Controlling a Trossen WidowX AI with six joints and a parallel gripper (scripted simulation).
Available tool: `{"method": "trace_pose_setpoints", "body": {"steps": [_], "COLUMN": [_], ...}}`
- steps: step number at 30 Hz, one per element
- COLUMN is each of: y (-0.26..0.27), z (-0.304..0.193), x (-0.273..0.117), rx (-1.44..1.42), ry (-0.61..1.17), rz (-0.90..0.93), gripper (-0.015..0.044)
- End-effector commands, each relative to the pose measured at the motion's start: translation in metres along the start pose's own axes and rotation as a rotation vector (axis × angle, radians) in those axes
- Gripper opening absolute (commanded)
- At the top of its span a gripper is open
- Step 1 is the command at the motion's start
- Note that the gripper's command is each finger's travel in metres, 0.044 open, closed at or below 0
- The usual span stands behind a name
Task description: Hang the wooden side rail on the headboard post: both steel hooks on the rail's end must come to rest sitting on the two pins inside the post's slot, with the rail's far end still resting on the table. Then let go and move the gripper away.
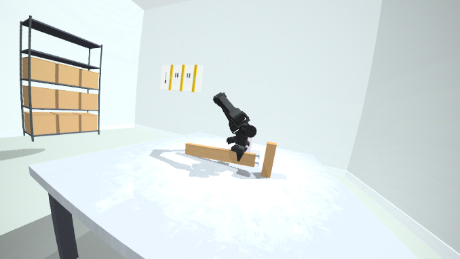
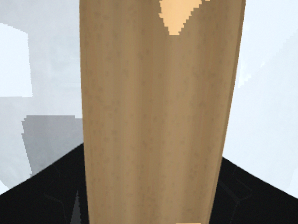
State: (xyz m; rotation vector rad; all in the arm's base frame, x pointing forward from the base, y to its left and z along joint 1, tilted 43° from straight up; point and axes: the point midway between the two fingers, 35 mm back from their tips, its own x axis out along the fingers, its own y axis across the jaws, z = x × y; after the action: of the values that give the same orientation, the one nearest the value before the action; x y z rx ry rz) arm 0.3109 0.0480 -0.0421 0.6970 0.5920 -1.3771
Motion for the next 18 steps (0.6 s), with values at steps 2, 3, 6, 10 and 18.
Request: {"method": "trace_pose_setpoints", "body": {"steps": [2, 3, 6, 10, 18], "y": [0.0005, 0.0004, 0.0002, 0.0005, 0.0010], "z": [-0.0045, -0.0046, -0.0050, -0.0054, -0.0060], "x": [-0.0046, -0.0045, -0.0041, -0.0041, -0.0047], "rx": [-0.005, -0.005, -0.005, -0.005, -0.005], "ry": [0.007, 0.007, 0.007, 0.007, 0.007], "rz": [0.011, 0.011, 0.011, 0.011, 0.011], "gripper": [0.0000, 0.0000, 0.0000, 0.0000, 0.0000]}}
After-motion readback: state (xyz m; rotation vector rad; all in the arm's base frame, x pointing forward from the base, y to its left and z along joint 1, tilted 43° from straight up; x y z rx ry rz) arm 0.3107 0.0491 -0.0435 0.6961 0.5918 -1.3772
